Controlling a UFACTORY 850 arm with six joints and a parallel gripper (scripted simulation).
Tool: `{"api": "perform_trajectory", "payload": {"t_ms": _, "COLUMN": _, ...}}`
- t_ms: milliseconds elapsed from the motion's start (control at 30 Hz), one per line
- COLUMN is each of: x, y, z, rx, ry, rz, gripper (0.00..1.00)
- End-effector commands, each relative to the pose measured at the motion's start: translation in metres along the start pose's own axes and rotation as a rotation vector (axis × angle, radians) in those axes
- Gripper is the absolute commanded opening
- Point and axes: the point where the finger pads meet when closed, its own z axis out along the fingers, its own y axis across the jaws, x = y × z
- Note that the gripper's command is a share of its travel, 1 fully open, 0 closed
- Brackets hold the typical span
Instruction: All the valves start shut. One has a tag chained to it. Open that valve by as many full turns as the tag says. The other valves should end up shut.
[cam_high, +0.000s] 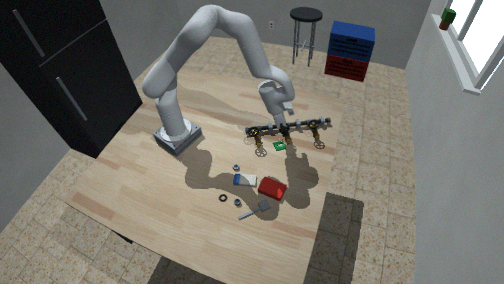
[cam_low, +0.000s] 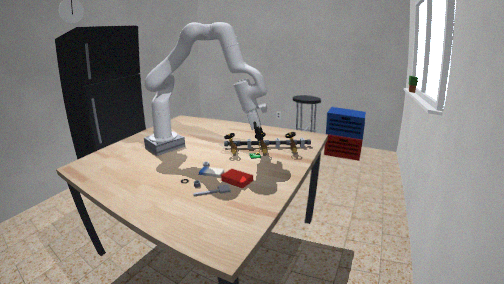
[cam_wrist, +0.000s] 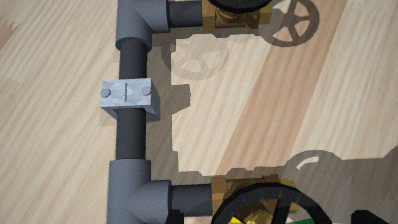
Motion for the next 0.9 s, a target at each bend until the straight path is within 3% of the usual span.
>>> {"api": "perform_trajectory", "payload": {"t_ms": 0, "x": 0.0015, "y": 0.0000, "z": -0.0007, "rx": -0.005, "ry": -0.010, "rz": 0.279, "gripper": 1.00}}
{"api": "perform_trajectory", "payload": {"t_ms": 867, "x": 0.0015, "y": 0.0000, "z": -0.0007, "rx": -0.016, "ry": 0.020, "rz": 1.416, "gripper": 1.00}}
